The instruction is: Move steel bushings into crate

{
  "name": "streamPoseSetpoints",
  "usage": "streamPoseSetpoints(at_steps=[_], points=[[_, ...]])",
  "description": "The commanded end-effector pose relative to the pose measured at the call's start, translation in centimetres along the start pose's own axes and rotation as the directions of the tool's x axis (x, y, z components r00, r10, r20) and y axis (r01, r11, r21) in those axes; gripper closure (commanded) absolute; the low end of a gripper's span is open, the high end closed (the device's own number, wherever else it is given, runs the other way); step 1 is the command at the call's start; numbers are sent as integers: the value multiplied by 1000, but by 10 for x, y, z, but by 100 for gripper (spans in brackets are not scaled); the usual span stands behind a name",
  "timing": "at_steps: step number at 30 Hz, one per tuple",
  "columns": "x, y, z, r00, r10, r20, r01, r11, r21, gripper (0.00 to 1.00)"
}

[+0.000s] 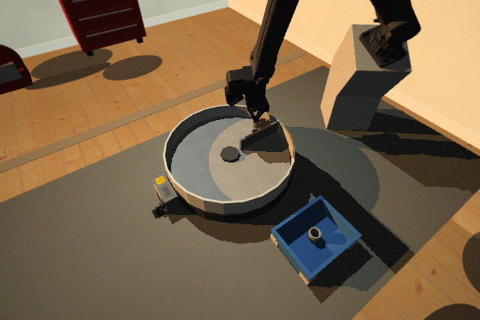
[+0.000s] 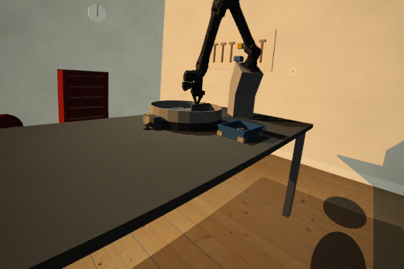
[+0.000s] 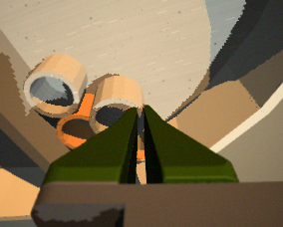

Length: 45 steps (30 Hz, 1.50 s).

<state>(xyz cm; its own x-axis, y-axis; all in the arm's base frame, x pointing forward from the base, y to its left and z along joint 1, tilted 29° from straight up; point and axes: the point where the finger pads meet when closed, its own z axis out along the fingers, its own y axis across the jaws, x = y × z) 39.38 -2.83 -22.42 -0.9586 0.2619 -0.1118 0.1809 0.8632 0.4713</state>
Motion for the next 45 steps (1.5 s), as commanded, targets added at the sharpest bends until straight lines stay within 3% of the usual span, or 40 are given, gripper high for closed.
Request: streamPoseSetpoints(at_steps=[1, 10, 16, 45], points=[[-5, -1, -30, 1000, -2, 21, 2, 1000, -3, 100], [-3, -1, -69, 1000, -2, 21, 2, 1000, -3, 100], [-3, -1, -77, 1000, -2, 21, 2, 1000, -2, 100], [-7, -2, -79, 999, -5, 32, 5, 1000, -1, 100]])
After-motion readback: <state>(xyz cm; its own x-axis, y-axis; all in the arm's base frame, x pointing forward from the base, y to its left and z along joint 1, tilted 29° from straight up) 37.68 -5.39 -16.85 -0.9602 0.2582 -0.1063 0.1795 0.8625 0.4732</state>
